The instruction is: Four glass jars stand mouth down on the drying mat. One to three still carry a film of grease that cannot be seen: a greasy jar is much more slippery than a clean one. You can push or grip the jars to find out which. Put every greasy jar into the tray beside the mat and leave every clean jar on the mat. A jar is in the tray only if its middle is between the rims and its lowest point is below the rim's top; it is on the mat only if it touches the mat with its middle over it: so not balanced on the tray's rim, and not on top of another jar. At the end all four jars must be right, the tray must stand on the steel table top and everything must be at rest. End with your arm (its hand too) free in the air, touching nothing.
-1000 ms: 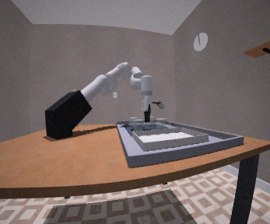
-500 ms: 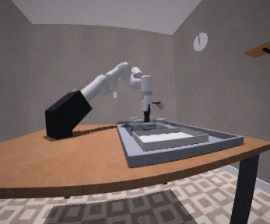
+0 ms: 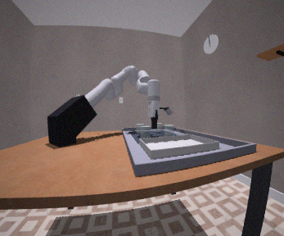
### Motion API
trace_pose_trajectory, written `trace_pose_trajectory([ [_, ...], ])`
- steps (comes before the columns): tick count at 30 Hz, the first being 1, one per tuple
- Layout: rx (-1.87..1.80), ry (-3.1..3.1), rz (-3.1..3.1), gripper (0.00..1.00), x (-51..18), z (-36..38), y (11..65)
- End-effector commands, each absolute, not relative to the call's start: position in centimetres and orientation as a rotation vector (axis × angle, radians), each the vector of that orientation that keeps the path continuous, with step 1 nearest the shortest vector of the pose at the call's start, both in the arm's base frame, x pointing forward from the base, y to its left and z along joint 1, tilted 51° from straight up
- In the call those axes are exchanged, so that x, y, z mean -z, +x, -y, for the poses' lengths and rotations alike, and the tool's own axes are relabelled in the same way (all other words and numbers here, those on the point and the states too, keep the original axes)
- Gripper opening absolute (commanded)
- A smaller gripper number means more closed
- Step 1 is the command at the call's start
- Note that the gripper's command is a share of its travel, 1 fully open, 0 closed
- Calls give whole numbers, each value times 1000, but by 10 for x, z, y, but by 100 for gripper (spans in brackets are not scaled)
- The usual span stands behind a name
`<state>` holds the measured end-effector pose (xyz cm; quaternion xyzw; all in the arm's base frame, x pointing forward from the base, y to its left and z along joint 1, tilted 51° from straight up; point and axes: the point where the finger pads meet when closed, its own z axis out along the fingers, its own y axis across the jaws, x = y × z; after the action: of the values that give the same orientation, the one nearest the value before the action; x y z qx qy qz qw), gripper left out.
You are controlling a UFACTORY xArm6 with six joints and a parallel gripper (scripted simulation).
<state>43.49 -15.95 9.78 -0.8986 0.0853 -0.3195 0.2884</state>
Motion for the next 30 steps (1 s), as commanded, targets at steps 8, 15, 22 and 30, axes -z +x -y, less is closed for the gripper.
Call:
trace_pose_trajectory([
  [8,856,-2400,-228,0,-98,160,434],
  [15,856,-2400,-228,0,-97,160,433],
  [22,856,-2400,-228,0,-97,159,433],
  [30,856,-2400,-228,0,-96,159,432],
])
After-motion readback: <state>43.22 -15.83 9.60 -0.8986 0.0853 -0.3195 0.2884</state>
